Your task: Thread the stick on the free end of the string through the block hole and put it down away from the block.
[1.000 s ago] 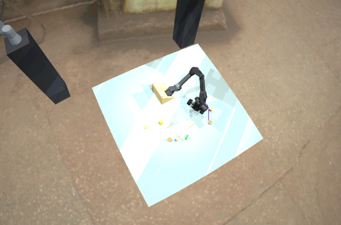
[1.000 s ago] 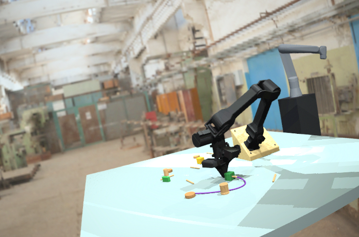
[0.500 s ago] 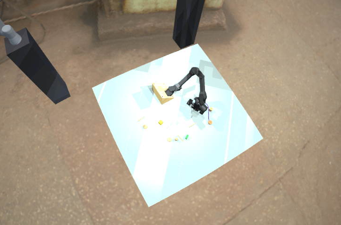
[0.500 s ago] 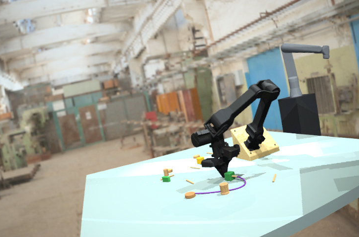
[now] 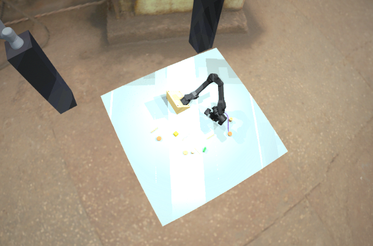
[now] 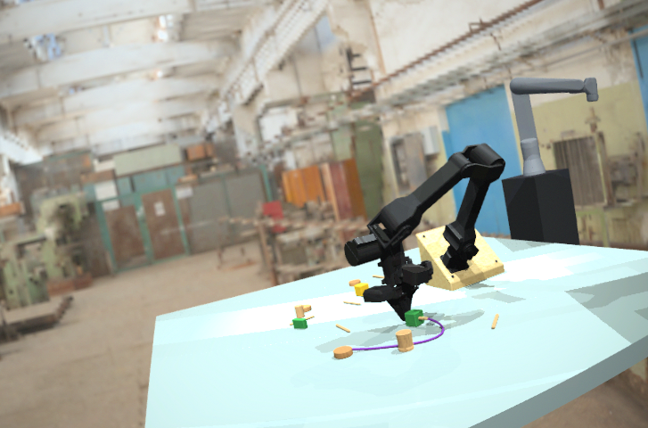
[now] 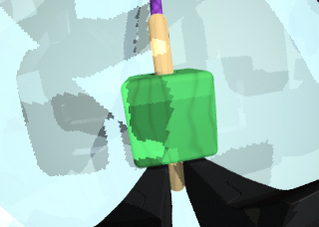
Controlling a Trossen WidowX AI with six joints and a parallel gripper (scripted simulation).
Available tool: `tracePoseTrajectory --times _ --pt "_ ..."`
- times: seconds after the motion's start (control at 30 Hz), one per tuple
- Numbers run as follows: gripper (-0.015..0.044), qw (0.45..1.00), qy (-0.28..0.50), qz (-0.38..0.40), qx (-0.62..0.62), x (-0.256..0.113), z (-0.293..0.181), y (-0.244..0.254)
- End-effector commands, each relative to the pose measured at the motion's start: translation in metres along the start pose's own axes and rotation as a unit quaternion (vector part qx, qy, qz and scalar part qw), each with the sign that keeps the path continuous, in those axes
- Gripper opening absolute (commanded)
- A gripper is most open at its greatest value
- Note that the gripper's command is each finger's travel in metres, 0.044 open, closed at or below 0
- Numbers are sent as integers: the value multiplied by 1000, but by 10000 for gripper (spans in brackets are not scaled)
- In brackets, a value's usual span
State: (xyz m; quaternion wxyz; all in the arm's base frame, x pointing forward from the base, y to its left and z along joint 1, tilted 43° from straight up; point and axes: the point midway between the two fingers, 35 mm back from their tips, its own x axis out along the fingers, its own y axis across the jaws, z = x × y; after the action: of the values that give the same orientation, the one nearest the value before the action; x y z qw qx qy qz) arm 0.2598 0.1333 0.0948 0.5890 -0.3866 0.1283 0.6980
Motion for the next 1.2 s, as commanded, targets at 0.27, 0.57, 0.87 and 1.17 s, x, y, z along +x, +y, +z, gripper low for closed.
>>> tracePoseTrajectory --times 0.27,0.57,0.87,1.17 --pt "0 1000 -3 0 -1 1 -3 0" --pt "0 1000 0 -4 -3 1 -13 1" --pt "0 1000 -3 -8 -5 2 -23 2" --pt "0 1000 -3 -12 -5 2 -32 2"
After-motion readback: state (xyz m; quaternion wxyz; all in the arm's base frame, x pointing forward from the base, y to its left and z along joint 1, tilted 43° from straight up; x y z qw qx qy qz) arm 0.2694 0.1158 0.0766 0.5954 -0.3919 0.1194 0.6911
